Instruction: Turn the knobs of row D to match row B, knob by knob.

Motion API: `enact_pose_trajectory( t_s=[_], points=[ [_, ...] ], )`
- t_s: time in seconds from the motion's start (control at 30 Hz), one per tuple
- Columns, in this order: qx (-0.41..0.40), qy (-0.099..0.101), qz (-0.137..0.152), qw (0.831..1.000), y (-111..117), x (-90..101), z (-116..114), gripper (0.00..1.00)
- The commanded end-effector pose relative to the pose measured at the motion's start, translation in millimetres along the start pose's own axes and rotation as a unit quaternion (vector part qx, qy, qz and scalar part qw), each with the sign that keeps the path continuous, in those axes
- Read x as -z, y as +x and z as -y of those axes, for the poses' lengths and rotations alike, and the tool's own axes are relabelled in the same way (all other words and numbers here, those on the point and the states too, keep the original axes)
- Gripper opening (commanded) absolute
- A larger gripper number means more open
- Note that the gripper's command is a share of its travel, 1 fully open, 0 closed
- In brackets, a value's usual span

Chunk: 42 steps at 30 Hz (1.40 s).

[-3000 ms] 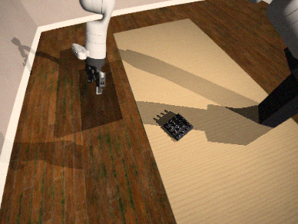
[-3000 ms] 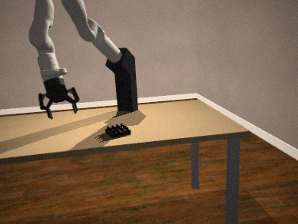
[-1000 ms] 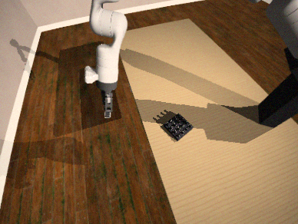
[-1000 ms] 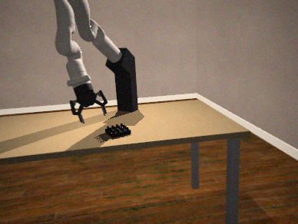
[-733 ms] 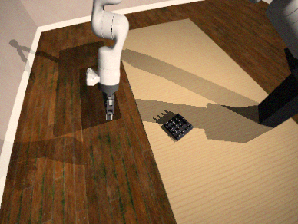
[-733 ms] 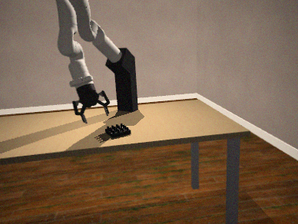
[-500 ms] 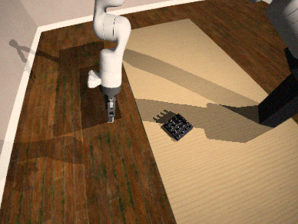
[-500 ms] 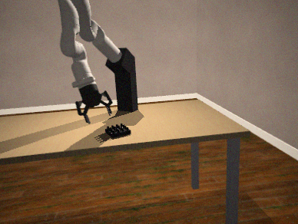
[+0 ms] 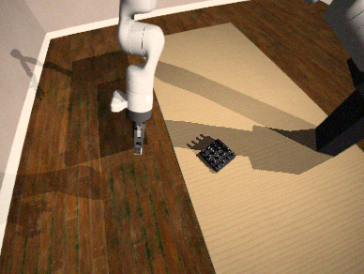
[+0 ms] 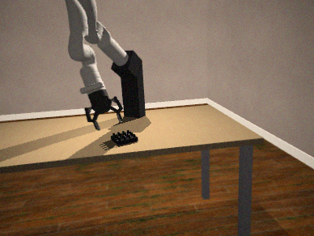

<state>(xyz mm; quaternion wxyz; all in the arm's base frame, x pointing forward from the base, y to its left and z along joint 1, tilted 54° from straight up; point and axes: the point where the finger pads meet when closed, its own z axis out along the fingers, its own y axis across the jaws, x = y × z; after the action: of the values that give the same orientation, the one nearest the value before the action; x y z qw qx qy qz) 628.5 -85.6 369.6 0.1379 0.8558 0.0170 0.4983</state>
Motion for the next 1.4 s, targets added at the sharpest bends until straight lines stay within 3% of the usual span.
enact_pose_trajectory(
  t_s=[0.0,1.37],
  points=[
    [0.001,0.000,0.004,1.000,-6,-2.6,5,1.00],
    [-0.080,-0.004,0.022,0.997,-45,-17.8,35,1.00]
  ],
)
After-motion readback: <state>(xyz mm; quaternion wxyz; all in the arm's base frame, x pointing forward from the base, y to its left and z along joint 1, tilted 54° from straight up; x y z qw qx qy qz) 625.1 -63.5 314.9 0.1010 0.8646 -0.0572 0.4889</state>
